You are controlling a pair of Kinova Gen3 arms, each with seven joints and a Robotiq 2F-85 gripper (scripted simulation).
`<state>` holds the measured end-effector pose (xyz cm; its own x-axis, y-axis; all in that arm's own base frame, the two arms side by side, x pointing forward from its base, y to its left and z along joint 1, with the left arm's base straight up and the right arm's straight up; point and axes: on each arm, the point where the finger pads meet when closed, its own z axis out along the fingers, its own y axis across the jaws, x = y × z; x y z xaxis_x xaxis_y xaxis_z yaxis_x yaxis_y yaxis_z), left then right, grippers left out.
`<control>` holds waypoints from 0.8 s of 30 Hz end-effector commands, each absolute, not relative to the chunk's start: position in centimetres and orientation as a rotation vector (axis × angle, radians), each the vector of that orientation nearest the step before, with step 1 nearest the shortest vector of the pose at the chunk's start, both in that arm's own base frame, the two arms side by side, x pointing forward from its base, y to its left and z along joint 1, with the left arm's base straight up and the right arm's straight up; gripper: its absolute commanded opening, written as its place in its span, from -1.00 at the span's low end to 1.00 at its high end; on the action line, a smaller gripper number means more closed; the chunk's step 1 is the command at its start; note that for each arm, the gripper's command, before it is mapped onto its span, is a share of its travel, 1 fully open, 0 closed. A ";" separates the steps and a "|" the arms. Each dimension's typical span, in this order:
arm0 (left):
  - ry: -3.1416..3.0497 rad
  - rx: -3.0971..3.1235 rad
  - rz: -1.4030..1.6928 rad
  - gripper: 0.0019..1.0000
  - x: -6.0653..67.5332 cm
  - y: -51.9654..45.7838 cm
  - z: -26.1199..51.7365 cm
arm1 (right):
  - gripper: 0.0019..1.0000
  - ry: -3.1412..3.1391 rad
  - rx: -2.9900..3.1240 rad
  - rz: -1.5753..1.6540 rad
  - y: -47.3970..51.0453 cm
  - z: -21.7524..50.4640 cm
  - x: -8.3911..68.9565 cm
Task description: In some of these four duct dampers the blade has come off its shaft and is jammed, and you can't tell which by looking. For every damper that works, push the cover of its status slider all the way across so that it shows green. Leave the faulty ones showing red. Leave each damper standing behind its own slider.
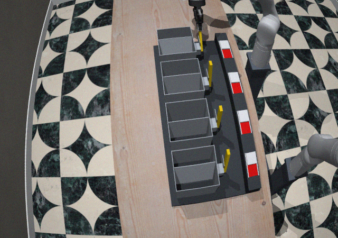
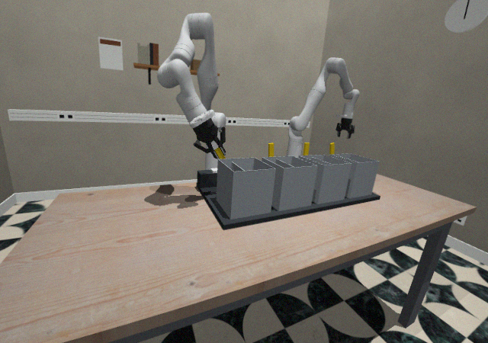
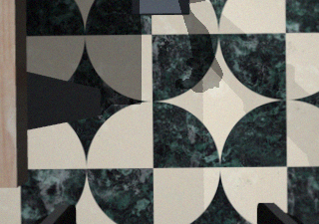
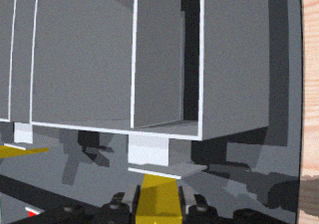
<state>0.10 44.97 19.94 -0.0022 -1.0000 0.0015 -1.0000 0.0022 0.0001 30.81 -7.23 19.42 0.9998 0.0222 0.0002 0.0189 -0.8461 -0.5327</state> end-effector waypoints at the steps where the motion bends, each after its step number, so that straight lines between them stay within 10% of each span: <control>1: -2.224 2.219 0.000 1.00 0.1 45.0 20.0 | -0.49 -0.029 -2.548 0.008 -7.5 19.2 30.8; 24: -2.224 2.219 0.000 1.00 0.1 45.0 20.0 | -0.49 -0.029 -2.479 0.008 -8.2 18.8 30.9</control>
<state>0.10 44.97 19.94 -0.0022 -1.0000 0.0015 -1.0000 0.0022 0.0001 30.83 -8.16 18.77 0.9997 0.0226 0.0001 0.0179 -0.7885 -0.6147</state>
